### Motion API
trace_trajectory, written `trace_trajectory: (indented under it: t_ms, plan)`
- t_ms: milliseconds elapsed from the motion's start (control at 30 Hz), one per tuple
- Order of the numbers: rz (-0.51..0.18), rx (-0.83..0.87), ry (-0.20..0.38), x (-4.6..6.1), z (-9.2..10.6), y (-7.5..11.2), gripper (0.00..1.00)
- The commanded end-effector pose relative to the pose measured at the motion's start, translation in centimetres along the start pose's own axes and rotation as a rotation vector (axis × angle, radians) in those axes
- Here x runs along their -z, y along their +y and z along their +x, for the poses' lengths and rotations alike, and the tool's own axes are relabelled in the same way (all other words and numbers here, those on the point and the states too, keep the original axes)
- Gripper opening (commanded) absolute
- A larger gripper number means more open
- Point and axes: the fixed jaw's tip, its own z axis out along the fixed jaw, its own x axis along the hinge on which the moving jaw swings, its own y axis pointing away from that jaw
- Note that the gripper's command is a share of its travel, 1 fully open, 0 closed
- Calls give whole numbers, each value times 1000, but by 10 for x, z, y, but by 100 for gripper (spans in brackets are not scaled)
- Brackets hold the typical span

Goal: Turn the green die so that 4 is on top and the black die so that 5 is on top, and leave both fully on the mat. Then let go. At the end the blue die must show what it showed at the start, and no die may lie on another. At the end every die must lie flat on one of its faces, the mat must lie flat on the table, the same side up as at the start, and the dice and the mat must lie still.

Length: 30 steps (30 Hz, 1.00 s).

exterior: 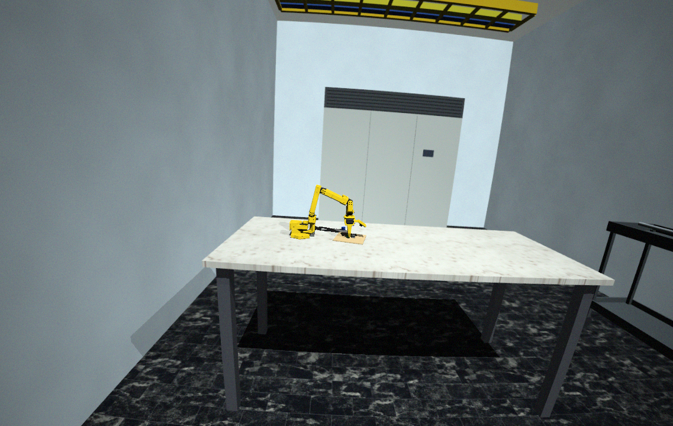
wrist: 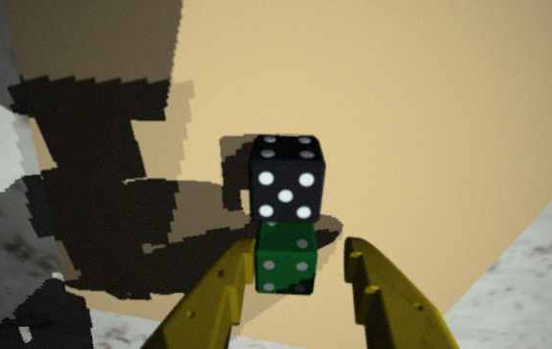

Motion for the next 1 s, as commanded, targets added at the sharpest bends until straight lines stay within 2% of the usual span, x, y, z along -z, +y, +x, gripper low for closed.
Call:
trace_trajectory:
  t_ms: [0,300,700,833,967]
  plan:
    - [-2,6,-18,2,-2,2,17]
    - [-2,6,-18,2,-2,2,26]
    - [-2,6,-18,3,-2,2,27]
    - [-2,6,-18,9,-3,2,27]
    - [-2,6,-18,21,-5,2,27]
